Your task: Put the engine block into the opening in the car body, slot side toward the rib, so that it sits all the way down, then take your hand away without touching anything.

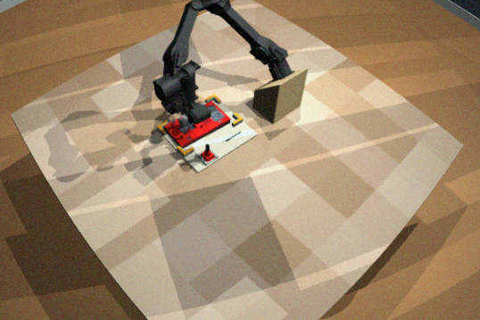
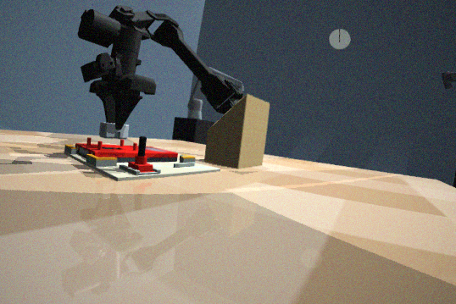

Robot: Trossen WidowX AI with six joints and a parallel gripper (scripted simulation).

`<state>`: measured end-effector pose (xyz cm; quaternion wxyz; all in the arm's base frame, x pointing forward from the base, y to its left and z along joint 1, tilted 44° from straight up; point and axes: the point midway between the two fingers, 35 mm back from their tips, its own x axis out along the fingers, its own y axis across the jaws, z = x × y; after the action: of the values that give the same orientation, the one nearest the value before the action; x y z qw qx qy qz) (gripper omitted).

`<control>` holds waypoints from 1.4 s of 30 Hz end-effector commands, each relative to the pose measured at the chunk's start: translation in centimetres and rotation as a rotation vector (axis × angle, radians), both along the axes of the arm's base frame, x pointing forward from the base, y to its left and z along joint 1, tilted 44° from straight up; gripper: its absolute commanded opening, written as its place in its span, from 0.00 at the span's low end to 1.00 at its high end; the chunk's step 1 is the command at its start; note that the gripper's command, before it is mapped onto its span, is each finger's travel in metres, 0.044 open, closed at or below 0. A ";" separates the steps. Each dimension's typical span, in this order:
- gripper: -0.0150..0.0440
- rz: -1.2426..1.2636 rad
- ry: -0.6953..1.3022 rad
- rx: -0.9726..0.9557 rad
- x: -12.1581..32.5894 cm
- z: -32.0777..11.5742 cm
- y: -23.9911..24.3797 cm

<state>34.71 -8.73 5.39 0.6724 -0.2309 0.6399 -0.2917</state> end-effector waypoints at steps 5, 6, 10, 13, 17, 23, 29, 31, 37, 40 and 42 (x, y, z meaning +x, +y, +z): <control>0.52 0.023 0.019 -0.003 0.1 0.1 -0.1; 0.52 0.027 0.023 -0.003 0.1 0.1 -0.1; 0.52 0.015 0.011 -0.003 0.1 0.2 -0.1; 0.52 0.015 0.011 -0.003 0.1 0.2 -0.1; 0.52 0.015 0.011 -0.003 0.1 0.2 -0.1; 0.52 0.005 0.002 -0.003 0.1 0.2 -0.1; 0.52 -0.033 -0.034 -0.002 0.1 0.1 -0.2; 0.52 -0.023 -0.025 -0.003 0.1 0.1 -0.3; 0.52 0.015 0.011 -0.003 0.1 -0.1 -0.4; 0.52 0.017 0.013 -0.003 0.1 -0.1 -0.5; 0.52 0.016 0.012 -0.003 0.1 -0.1 -0.5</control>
<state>34.80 -9.14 5.28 0.6713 -0.2357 0.6413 -0.2872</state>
